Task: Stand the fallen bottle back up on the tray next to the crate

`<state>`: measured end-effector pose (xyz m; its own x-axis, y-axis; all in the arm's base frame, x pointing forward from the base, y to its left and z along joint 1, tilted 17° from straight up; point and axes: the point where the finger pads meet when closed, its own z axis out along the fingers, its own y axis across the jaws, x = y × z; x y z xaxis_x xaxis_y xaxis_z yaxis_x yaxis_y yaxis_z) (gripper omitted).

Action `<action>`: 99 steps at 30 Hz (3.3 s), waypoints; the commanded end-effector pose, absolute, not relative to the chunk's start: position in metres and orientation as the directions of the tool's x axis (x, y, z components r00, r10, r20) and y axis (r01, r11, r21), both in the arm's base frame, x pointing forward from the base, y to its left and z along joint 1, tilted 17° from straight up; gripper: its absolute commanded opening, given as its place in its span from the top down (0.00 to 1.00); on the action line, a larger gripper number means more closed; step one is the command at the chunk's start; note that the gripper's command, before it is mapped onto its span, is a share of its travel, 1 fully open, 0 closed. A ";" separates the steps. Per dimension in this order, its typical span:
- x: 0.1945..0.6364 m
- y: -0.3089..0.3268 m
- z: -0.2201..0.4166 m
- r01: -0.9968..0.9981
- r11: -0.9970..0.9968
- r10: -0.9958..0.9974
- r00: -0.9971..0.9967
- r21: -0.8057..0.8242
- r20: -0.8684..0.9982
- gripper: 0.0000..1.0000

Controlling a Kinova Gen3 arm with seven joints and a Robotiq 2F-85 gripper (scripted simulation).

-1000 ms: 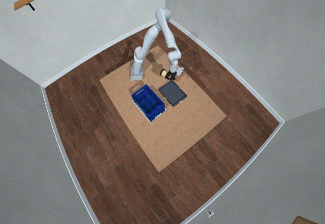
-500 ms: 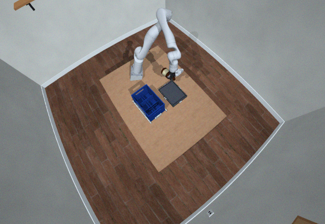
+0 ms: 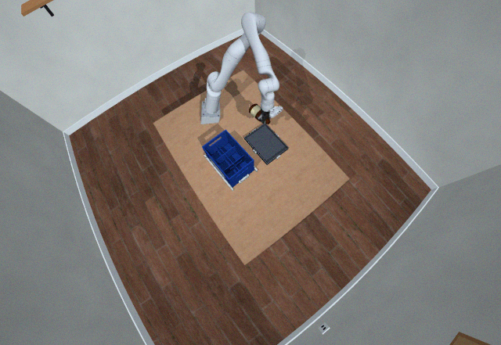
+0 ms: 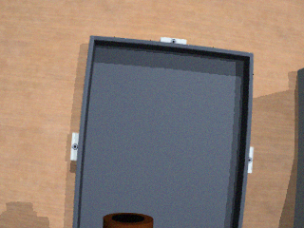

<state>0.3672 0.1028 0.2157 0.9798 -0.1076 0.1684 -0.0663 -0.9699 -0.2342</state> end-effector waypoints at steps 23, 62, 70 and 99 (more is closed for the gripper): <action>0.367 0.103 0.216 -0.066 -0.970 -0.108 0.980 -0.235 0.169 1.00; 0.367 0.103 0.216 -0.317 -0.909 -0.355 0.929 -0.270 0.103 1.00; 0.367 0.103 0.216 -0.318 -0.909 -0.355 0.929 -0.271 0.103 1.00; 0.367 0.103 0.216 -0.318 -0.909 -0.355 0.929 -0.271 0.103 1.00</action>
<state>0.3671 0.1028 0.2157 0.9293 -0.3549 0.1021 -0.3175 -0.9091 -0.2696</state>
